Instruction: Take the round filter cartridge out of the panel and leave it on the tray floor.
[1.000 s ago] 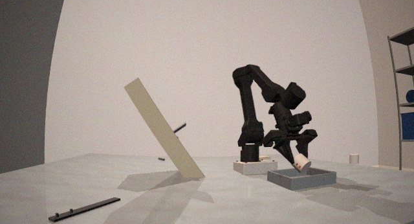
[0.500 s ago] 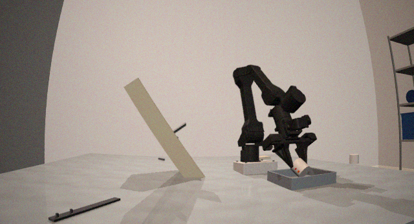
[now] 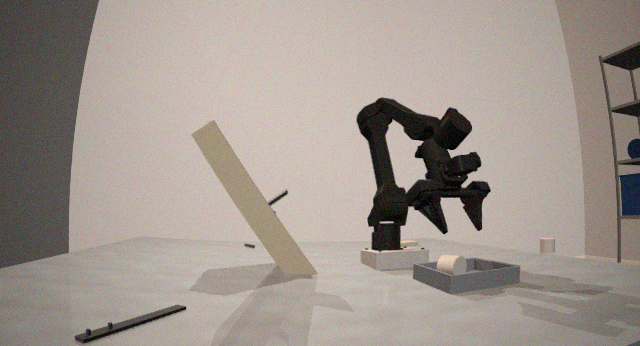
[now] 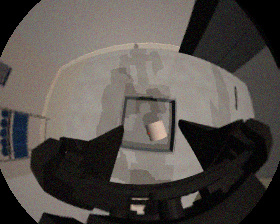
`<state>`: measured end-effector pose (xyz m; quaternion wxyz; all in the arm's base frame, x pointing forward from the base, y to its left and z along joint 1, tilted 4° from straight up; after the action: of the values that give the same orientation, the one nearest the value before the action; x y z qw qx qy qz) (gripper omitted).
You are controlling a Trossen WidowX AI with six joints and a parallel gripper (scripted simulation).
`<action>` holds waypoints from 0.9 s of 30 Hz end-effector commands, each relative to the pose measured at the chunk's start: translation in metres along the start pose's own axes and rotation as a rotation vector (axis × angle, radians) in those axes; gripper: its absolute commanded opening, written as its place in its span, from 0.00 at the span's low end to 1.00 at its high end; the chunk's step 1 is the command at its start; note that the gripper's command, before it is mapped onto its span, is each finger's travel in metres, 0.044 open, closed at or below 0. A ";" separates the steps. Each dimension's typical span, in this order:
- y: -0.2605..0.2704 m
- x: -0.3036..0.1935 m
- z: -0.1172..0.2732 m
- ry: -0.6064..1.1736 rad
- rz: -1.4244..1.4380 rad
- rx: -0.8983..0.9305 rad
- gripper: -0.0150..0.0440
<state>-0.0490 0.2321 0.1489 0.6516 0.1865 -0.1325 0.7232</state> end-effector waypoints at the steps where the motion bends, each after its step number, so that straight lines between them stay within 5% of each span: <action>1: 0.001 0.008 0.020 -0.006 0.003 0.002 1.00; 27: 0.000 0.005 0.007 -0.014 0.000 0.001 1.00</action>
<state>-0.0490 0.2330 0.1576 0.6508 0.1917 -0.1364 0.7219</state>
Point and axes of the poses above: the point midway between the two fingers, 35 mm back from their tips, its own z axis back along the fingers, its own y axis across the jaws, x = y × z, the point moved 8 cm from there along z, back along the fingers, and after that the axes turned 5 degrees about -z, right-handed, at the moved point
